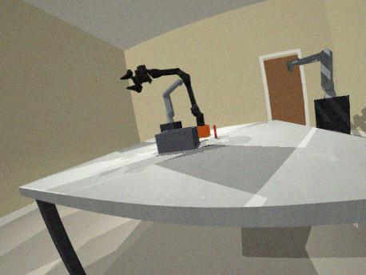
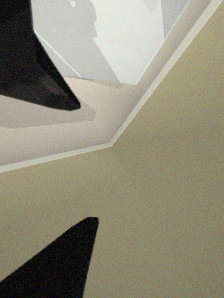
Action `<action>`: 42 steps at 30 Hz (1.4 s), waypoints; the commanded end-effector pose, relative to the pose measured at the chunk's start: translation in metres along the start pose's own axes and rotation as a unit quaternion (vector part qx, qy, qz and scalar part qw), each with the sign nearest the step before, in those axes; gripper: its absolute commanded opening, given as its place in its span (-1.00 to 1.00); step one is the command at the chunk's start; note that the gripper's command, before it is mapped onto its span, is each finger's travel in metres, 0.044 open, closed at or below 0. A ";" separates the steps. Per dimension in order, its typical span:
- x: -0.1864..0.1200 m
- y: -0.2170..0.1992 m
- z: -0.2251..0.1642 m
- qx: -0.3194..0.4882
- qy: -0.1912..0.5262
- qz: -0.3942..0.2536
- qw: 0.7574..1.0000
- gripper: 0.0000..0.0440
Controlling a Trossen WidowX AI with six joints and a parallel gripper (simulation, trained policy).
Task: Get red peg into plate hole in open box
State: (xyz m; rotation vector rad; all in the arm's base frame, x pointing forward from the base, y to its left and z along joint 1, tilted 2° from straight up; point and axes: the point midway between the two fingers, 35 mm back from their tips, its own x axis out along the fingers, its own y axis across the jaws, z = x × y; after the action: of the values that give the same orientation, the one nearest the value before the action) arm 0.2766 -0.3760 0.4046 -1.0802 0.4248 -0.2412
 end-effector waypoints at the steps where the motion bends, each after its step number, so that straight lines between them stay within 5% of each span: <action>1: 0.012 0.027 0.001 0.063 0.016 0.037 0.997 1.00; 10: 0.031 0.085 0.015 0.186 0.057 0.115 0.974 1.00; 20: 0.039 0.154 0.045 0.305 0.122 0.201 0.923 1.00; 32: 0.025 0.240 0.101 0.413 0.230 0.291 0.831 1.00; 42: -0.017 0.311 0.154 0.468 0.347 0.337 0.740 1.00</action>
State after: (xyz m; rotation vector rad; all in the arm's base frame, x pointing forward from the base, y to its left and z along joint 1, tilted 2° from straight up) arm 0.3351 -0.1318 0.2050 0.1834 1.0991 -0.1322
